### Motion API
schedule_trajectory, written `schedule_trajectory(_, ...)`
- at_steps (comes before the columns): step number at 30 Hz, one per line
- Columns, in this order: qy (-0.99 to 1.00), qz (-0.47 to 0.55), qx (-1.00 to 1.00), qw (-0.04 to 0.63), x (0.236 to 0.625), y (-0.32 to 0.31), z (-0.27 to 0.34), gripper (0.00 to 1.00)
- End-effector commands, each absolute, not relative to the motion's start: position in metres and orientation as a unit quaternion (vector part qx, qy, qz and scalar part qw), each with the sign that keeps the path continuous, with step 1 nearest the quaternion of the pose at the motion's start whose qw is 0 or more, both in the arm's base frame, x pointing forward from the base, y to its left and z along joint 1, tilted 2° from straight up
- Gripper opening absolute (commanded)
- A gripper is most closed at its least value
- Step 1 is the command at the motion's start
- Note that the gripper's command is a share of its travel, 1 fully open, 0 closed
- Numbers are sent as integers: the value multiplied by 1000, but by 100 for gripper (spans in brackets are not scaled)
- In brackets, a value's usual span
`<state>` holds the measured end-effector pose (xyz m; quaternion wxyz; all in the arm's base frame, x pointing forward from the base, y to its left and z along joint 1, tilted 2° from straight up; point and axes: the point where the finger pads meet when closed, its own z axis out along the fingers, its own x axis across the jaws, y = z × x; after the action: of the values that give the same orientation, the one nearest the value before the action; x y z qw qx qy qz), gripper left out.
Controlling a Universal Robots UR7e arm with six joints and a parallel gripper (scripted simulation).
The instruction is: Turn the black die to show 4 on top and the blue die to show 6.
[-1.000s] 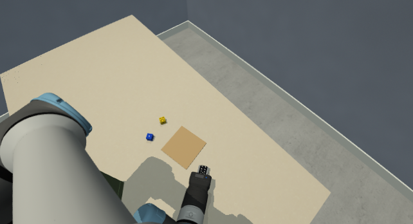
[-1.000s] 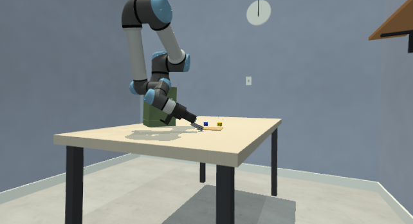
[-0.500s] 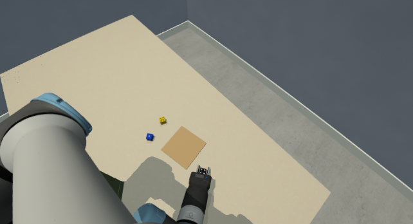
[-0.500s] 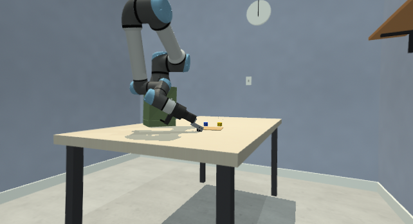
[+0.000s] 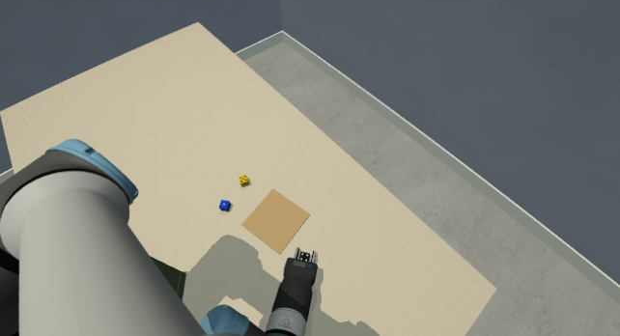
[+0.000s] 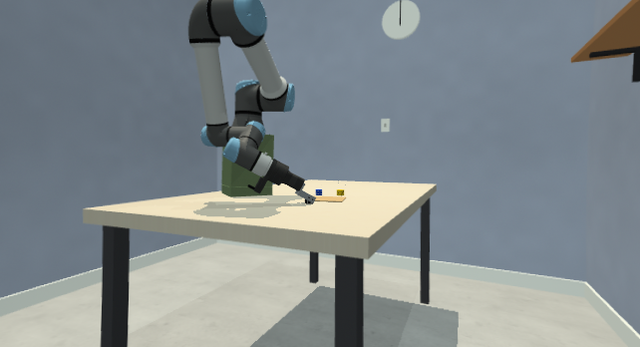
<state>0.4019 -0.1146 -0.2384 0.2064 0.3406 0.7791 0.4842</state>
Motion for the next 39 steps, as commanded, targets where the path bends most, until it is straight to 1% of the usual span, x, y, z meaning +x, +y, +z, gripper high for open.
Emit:
schedule_trajectory(1,779,484,340,207,402,-115,-238,79)
schedule_trajectory(31,779,484,340,207,402,-115,-238,79)
schedule_trajectory(39,779,484,340,207,396,-121,-234,79)
